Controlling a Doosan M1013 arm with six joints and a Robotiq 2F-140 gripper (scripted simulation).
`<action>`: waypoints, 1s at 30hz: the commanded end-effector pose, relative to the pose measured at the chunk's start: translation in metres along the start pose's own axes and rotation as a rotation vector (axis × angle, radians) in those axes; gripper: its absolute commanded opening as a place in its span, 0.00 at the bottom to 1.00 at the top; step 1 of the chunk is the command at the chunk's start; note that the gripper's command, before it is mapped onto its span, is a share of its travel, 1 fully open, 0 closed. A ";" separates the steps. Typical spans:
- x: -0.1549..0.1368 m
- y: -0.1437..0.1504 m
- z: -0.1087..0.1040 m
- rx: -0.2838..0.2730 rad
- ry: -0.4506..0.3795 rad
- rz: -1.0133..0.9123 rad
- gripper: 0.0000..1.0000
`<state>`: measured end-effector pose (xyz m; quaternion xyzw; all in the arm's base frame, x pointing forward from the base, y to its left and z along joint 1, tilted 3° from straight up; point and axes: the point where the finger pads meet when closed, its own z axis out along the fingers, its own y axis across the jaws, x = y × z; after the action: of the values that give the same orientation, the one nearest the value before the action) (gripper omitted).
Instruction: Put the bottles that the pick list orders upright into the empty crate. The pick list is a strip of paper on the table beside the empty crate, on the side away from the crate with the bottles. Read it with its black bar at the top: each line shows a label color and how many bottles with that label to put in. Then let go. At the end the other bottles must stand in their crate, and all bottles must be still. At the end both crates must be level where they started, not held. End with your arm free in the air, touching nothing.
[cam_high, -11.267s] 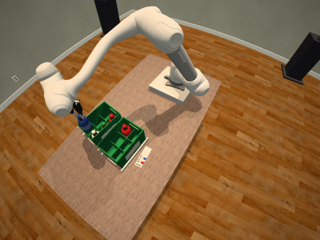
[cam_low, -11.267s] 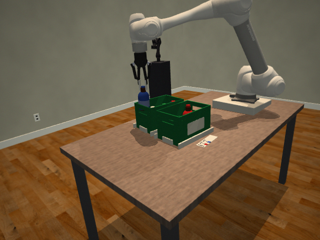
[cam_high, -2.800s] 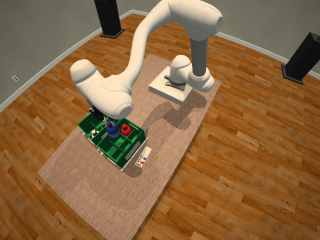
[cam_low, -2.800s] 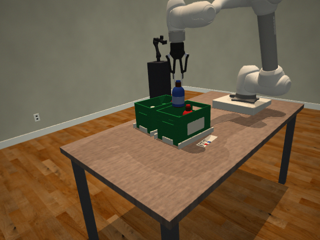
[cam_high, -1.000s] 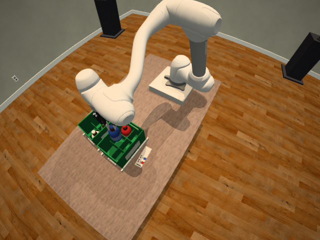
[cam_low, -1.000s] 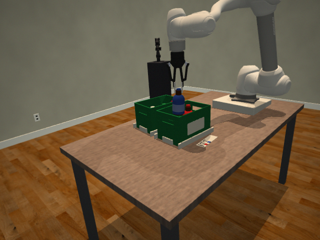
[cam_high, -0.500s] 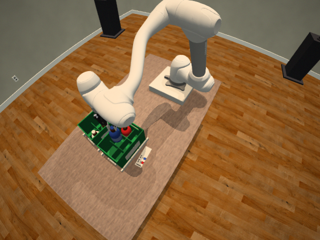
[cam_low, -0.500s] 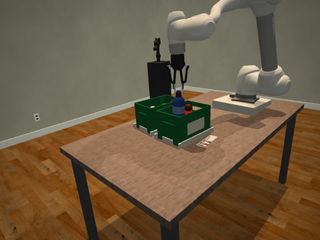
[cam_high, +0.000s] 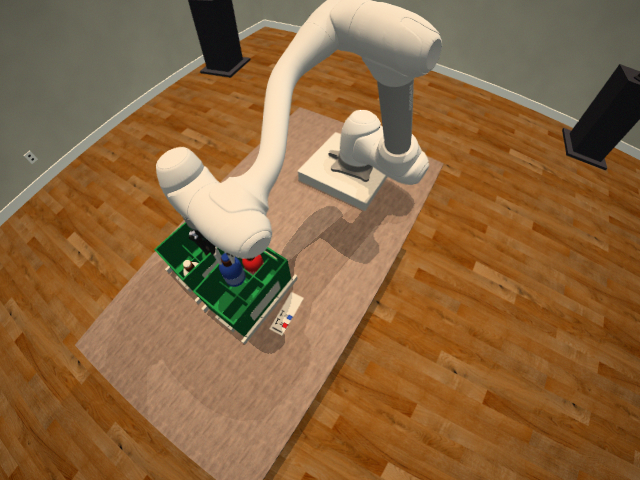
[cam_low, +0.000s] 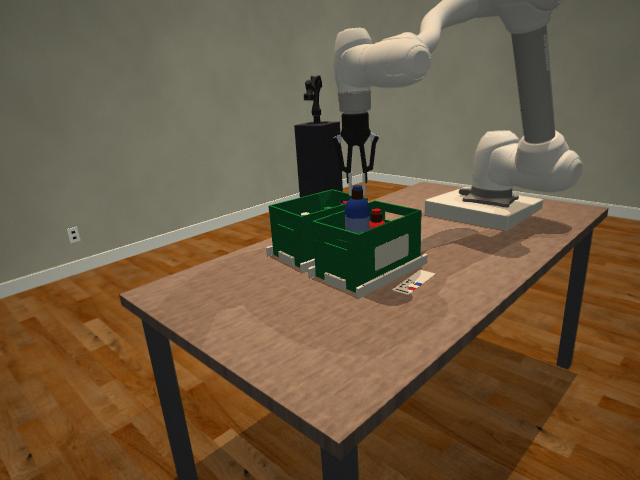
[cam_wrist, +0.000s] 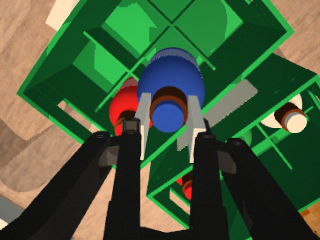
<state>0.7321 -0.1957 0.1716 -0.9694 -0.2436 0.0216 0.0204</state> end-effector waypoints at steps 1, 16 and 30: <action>0.000 0.000 0.002 0.000 0.000 0.000 0.00; 0.000 0.000 0.015 0.000 0.000 0.000 0.00; 0.000 0.000 0.029 0.000 0.000 0.000 0.00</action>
<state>0.7307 -0.1949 0.1445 -0.9694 -0.2436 0.0216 0.0204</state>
